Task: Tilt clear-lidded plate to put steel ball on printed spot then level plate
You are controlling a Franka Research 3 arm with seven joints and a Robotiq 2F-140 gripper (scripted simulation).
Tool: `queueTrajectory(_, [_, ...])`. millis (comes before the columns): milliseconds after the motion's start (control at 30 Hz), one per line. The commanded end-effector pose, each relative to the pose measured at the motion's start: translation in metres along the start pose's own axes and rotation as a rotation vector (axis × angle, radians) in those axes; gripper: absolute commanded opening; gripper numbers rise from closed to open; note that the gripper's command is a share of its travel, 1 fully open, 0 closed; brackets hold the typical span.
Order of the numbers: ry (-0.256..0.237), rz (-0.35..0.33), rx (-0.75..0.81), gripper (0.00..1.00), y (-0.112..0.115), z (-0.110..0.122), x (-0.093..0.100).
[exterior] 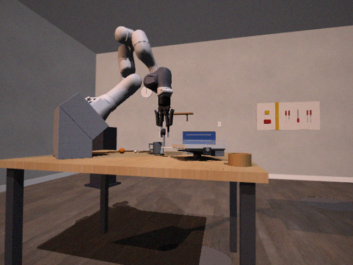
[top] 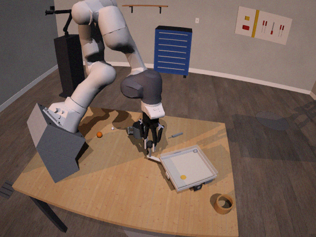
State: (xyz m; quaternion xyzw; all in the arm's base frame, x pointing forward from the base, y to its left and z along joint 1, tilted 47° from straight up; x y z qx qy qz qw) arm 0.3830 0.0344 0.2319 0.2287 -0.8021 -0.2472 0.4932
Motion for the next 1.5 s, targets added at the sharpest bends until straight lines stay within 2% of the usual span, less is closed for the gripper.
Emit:
queueTrajectory(0, [0.001, 0.001, -0.002, 0.0, -0.0005, 0.0004, -0.0004])
queueTrajectory(1467, [0.001, 0.001, -0.002, 0.0, -0.005, 0.0004, 0.0012])
Point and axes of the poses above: the point where the finger pads meet when closed, its own x axis back along the fingers, its own z axis across the jaws, y = z × x, the point moved 9 cm from there along x, back along the fingers, and after that the axes turned 9 degrees about x, right-handed, at the moved point
